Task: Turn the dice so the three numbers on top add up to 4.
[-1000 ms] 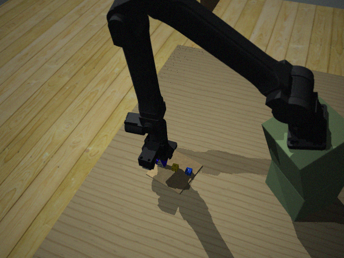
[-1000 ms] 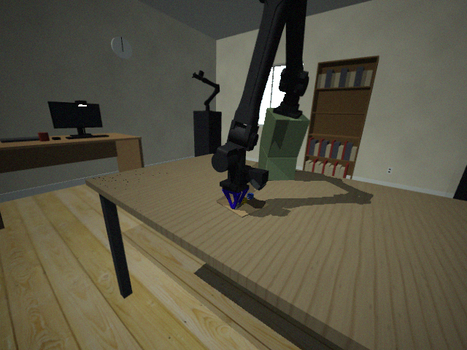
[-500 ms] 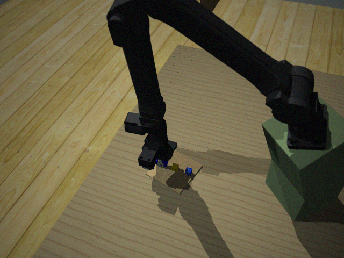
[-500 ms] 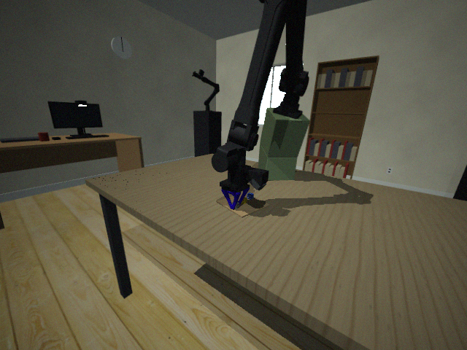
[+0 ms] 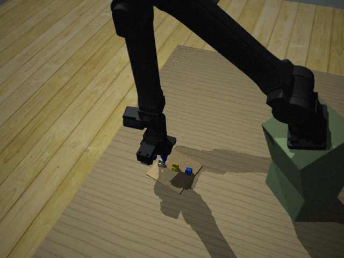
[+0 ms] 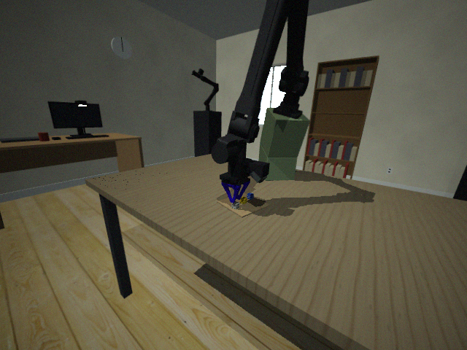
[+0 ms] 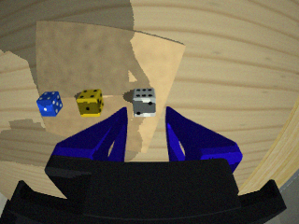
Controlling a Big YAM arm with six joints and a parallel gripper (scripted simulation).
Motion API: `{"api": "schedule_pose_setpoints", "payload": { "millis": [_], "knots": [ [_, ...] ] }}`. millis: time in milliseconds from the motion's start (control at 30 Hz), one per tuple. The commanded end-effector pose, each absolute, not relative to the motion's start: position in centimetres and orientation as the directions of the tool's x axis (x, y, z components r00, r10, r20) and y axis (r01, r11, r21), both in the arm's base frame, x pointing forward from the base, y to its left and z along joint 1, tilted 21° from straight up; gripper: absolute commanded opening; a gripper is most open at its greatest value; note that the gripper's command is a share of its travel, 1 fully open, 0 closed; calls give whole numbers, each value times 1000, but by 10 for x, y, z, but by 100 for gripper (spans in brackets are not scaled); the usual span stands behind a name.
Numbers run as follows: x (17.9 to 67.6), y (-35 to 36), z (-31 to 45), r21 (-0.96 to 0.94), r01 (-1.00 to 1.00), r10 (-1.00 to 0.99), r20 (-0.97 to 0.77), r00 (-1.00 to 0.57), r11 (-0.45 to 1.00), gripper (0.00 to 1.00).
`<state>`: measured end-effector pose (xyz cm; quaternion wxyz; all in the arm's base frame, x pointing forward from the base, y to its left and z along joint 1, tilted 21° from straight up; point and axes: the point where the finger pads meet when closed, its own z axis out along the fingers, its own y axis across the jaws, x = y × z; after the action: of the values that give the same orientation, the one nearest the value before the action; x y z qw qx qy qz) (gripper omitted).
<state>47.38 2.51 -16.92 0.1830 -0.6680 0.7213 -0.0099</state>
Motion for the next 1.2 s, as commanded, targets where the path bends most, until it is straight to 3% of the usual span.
{"api": "schedule_pose_setpoints", "payload": {
  "millis": [0, 600, 633, 1167],
  "knots": [
    [473, 13, -143, -275, -955, -967, -252, -38, 109, 34],
    [452, 8, -107, -253, -963, -967, -251, -32, 97, 34],
    [456, 8, -102, -265, -959, -968, -250, -28, 97, 100],
    [463, 8, -98, -280, -955, -968, -250, -25, 96, 100]
  ]
}}
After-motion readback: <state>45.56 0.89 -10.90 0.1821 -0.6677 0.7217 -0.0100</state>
